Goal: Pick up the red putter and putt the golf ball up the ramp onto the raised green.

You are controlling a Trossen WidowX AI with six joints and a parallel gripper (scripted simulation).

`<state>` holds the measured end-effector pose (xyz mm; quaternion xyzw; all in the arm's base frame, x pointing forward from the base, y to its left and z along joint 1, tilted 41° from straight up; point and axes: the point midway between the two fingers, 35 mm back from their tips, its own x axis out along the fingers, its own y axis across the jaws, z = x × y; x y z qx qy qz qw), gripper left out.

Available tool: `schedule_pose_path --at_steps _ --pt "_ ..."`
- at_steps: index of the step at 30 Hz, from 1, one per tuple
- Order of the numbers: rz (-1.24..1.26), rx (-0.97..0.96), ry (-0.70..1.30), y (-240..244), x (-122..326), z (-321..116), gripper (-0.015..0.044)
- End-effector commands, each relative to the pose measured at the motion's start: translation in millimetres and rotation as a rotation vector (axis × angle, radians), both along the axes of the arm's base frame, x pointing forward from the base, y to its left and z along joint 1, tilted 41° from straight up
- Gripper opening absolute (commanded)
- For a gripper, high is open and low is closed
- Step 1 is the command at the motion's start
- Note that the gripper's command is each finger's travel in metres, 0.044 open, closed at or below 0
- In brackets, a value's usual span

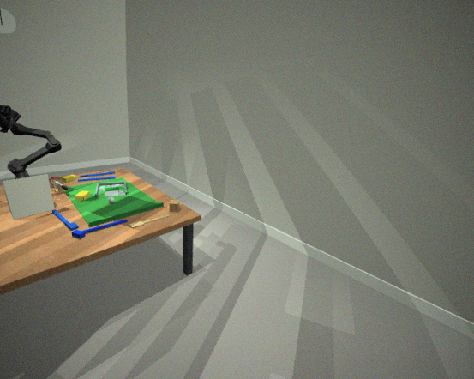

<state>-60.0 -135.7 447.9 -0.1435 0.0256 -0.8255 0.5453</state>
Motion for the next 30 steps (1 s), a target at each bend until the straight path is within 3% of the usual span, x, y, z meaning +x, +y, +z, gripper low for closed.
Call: schedule_pose_path --at_steps 1,8,17,23,30 --pt "-0.005 0.0 0.0 0.4 -1.2 -0.1 0.0426" --pt "-0.28 0.02 -0.022 34.8 -69.5 -9.7 0.044" --pt "-0.78 0.065 -0.092 150.8 -148.5 -41.4 0.044" --pt "-1.09 0.094 -0.157 242.5 -155.0 -68.9 0.044" --pt "-1.418 0.123 -0.253 340.1 -120.2 -106.5 0.044"
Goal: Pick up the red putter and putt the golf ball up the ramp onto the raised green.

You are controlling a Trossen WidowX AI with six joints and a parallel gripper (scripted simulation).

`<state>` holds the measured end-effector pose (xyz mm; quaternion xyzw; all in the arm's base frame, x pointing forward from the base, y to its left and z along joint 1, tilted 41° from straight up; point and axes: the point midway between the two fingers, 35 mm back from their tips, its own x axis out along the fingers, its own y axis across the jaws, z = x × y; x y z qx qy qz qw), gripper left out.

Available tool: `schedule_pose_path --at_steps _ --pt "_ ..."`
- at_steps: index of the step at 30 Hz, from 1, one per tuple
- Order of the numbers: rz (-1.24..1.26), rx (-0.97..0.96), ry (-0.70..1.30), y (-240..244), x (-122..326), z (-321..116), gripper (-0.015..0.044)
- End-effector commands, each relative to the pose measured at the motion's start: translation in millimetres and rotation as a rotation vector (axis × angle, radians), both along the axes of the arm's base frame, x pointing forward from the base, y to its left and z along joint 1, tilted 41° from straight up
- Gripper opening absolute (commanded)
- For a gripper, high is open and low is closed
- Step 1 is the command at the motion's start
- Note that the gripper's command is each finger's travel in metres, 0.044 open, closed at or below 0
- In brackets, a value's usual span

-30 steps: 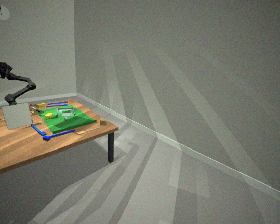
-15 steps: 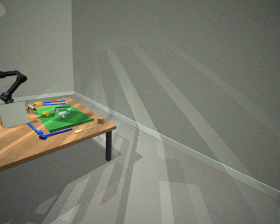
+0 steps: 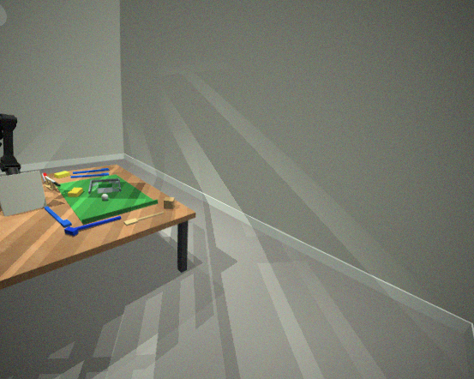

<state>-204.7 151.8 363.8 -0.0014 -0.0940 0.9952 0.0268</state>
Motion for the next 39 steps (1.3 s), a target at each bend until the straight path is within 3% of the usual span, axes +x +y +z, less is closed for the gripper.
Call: schedule_pose_path --at_steps 1,11,19,29,39 --pt "-0.225 0.0 -0.064 64.1 32.1 -28.0 0.044" --pt "-0.618 -0.06 -0.198 149.7 137.4 -89.0 0.044" --pt "-0.912 -0.164 -0.3 167.1 244.8 -145.8 0.044" --pt "-1.219 -0.25 -0.466 134.9 373.4 -217.2 0.044" --pt "-1.332 -0.47 -0.437 37.4 427.8 -307.3 0.044"
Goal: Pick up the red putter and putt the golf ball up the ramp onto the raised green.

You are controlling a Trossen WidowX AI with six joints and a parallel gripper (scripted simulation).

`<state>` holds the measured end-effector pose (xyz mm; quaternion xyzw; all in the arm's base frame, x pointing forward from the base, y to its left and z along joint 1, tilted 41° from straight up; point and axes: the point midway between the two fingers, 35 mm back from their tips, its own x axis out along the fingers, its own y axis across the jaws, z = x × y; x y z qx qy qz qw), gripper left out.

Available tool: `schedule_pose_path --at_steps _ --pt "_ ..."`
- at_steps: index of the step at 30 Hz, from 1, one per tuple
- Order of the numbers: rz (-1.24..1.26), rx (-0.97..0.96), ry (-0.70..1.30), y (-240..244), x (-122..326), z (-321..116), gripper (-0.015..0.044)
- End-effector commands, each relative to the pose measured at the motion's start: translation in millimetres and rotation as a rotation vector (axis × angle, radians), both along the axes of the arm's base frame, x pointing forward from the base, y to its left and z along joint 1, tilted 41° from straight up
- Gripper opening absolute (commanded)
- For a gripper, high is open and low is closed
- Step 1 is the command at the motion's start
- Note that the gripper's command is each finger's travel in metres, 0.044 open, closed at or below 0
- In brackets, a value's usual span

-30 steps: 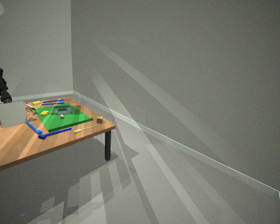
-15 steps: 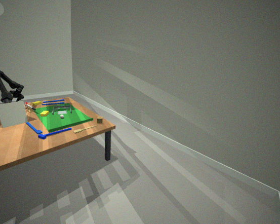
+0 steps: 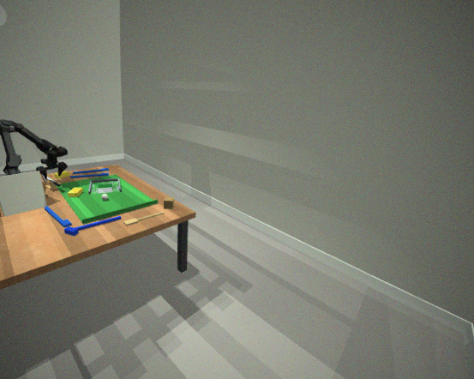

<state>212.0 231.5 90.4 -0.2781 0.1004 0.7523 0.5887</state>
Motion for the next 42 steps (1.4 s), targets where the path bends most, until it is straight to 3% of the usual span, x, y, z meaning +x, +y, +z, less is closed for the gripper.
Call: schedule_pose_path --at_steps 1,42 --pt "-0.077 -0.036 0.071 -49.9 12.2 -39.2 0.044" --pt "-0.083 -0.035 0.079 -14.7 8.0 -87.1 0.044"
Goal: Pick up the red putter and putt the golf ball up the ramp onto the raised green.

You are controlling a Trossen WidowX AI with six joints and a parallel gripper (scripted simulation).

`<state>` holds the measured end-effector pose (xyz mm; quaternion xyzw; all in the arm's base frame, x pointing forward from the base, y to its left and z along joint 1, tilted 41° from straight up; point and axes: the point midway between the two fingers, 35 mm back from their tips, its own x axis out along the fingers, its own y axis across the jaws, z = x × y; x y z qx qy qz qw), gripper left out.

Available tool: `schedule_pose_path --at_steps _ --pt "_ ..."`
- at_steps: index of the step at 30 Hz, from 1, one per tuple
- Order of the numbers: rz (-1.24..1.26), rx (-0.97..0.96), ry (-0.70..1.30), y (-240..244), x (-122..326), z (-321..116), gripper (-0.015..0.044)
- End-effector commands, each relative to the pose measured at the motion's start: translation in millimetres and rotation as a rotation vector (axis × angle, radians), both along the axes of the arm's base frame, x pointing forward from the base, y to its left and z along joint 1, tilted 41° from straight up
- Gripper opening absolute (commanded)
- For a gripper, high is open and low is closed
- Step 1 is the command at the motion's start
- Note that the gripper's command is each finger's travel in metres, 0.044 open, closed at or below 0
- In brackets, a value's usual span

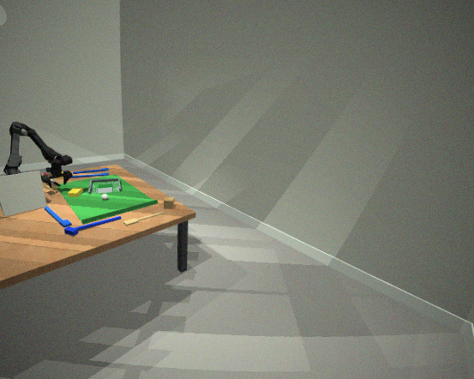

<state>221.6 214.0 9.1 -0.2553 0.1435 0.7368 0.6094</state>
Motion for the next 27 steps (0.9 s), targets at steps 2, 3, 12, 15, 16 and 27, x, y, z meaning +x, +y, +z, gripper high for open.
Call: schedule_pose_path --at_steps 2,3,12,15,16,27 --pt "-0.005 -0.005 0.007 4.9 -1.9 -8.2 0.044" --pt "-0.005 -0.005 0.007 5.9 -2.0 -9.3 0.044" --pt "0.001 0.0 0.002 9.0 -1.8 -10.2 0.0387" --pt "0.001 0.0 0.002 9.0 -1.8 -10.2 0.0309" --pt "0.001 0.0 0.002 9.0 -1.8 -10.2 0.0282" --pt "0.001 0.0 0.002 9.0 -1.8 -10.2 0.0013"
